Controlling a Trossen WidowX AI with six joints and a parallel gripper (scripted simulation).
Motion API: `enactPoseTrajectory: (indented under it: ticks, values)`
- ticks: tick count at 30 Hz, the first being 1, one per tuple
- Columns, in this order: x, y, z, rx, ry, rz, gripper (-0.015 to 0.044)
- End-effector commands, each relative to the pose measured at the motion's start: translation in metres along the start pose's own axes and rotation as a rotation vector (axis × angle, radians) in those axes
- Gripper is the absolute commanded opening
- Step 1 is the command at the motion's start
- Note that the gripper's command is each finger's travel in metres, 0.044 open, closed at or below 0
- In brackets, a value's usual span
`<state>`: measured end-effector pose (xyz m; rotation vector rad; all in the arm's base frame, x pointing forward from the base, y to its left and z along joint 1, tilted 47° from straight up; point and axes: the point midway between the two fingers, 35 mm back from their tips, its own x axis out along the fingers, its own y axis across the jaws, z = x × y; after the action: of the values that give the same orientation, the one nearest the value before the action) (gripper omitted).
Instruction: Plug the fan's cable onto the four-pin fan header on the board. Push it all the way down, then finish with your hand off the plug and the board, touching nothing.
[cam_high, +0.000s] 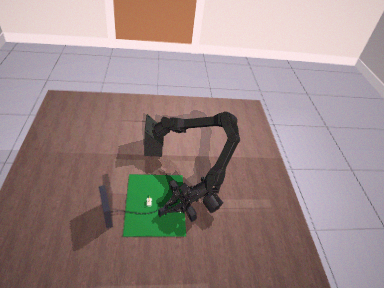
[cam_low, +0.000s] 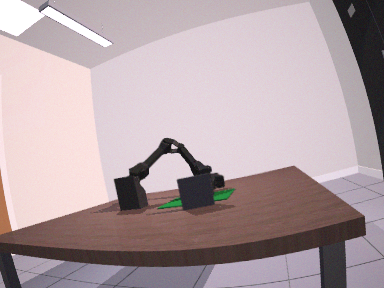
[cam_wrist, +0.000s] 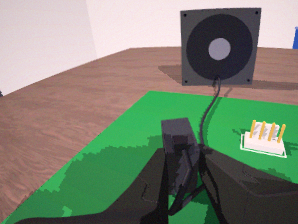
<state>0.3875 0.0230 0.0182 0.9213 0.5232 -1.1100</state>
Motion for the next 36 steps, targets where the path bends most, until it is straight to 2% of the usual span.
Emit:
enactPoseTrajectory:
  ticks: [1,25,30,36]
  values:
    - [-0.0001,-0.0002,0.0002,-0.002,0.000,0.000,0.0000]
    - [-0.0001,-0.0002,0.0002,-0.002,0.000,0.000,0.0000]
    - [0.0000,0.0000,0.0000,0.000,0.000,0.000,0.0131]
    - [0.0000,0.0000,0.0000,0.000,0.000,0.000,0.0140]
